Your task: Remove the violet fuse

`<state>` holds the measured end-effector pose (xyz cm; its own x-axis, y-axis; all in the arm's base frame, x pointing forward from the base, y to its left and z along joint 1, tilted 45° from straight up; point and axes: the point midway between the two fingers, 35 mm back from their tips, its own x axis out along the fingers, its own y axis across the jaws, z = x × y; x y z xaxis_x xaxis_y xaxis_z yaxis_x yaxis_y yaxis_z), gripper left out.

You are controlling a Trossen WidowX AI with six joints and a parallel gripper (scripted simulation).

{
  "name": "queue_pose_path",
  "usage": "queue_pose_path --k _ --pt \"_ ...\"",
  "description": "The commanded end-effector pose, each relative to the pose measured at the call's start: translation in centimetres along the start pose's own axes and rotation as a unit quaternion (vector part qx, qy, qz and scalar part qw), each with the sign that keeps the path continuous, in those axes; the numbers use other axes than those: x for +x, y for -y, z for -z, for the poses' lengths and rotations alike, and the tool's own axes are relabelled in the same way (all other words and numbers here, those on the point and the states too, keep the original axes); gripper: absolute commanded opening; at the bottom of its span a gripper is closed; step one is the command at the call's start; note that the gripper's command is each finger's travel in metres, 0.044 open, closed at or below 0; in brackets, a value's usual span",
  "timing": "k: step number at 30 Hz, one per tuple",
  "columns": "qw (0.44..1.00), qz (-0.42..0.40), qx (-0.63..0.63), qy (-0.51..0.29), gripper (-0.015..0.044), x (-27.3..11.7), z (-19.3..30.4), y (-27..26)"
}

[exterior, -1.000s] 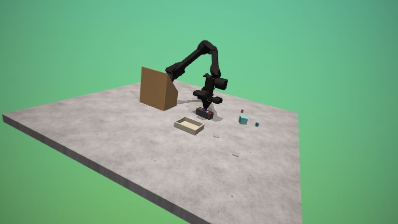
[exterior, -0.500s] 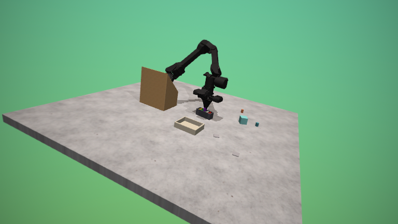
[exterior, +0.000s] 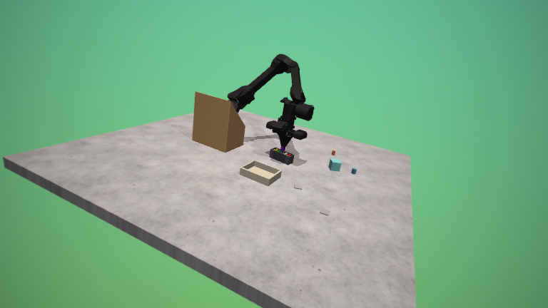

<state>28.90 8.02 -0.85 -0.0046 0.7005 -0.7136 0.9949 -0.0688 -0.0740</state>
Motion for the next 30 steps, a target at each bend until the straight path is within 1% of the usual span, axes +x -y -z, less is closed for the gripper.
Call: queue_pose_path --k 1,18,30 --pt "1.0 0.0 -0.002 0.001 0.0 -0.2 0.0 0.0" --pt "1.0 0.0 -0.001 0.001 0.0 -1.1 0.0 0.0" --pt "1.0 0.0 -0.001 0.001 0.0 -3.0 0.0 0.0"
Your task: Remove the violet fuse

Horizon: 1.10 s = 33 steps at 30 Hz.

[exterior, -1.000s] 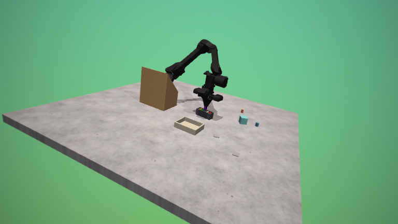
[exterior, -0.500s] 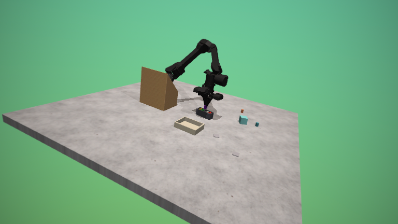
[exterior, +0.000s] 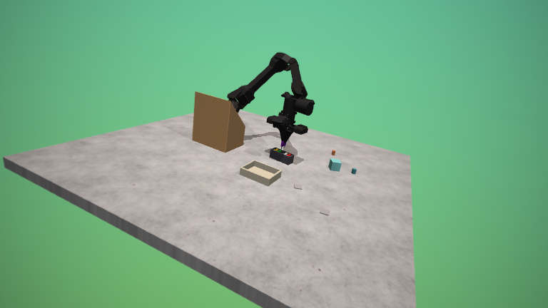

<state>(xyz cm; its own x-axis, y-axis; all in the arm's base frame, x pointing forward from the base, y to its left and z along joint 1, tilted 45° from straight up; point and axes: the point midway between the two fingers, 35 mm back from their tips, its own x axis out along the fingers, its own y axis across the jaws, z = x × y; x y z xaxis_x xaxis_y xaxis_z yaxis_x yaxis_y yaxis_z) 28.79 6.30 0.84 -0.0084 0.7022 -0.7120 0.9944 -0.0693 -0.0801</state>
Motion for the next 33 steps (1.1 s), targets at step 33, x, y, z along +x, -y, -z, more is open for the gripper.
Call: queue_pose_path --k 33 --pt "1.0 -0.006 -0.003 0.013 0.0 -1.7 -13.8 -4.4"
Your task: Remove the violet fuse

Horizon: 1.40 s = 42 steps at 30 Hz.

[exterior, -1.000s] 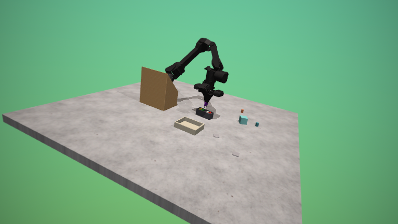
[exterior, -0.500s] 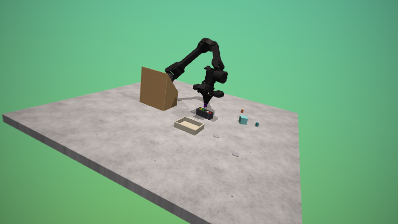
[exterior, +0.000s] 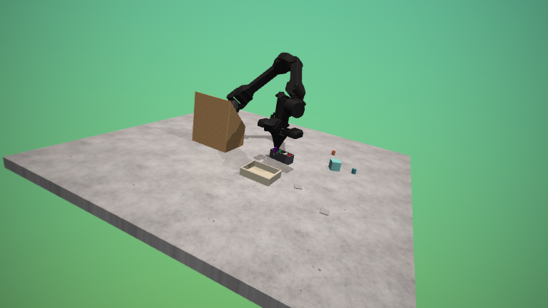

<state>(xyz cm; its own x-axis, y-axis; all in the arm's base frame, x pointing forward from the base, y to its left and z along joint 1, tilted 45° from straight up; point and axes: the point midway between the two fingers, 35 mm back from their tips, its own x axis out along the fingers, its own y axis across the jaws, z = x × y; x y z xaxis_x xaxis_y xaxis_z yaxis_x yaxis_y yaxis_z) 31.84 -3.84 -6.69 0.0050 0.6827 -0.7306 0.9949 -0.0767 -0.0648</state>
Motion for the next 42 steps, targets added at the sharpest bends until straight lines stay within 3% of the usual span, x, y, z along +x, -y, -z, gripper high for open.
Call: queue_pose_path --k 1,12,42 --pt "1.0 0.002 0.0 0.0 0.0 0.1 -2.3 -0.1" --pt "1.0 0.004 -0.002 -0.005 0.0 0.7 -8.0 0.3" --pt "1.0 0.004 -0.002 -0.006 0.0 4.7 -8.0 0.4"
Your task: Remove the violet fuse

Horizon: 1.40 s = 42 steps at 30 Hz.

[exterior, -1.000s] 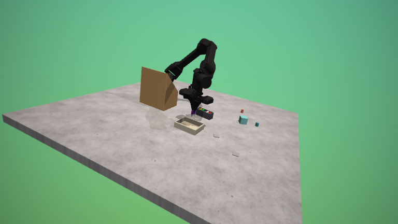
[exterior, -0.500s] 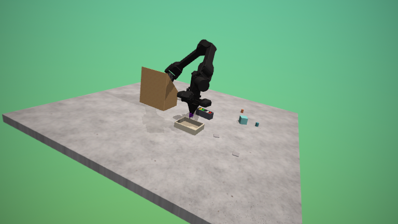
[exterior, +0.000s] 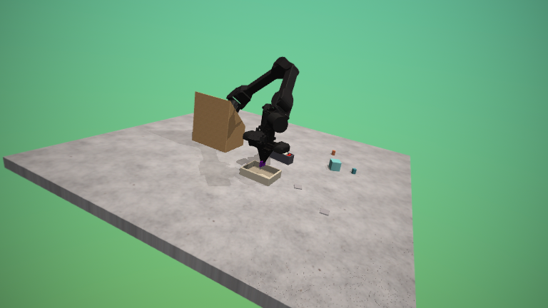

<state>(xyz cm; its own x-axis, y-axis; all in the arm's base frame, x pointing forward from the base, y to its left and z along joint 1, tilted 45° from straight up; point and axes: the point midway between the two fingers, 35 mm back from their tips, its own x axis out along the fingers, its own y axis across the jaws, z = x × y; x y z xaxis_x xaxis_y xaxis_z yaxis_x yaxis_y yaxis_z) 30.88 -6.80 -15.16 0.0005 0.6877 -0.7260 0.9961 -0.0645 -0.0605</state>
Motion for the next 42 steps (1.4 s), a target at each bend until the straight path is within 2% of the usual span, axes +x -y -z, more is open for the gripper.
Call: queue_pose_path --k 1,2,15,19,42 --pt "1.0 0.001 0.003 -0.003 0.0 0.6 0.0 0.2" --pt "1.0 0.001 0.003 -0.003 0.0 0.6 0.0 0.2" --pt "1.0 0.001 0.0 0.0 0.033 0.0 0.0 0.0" --pt "1.0 0.001 0.004 -0.002 0.033 -3.4 0.0 0.2" --pt "1.0 0.0 0.005 -0.004 0.033 -3.3 0.0 0.2"
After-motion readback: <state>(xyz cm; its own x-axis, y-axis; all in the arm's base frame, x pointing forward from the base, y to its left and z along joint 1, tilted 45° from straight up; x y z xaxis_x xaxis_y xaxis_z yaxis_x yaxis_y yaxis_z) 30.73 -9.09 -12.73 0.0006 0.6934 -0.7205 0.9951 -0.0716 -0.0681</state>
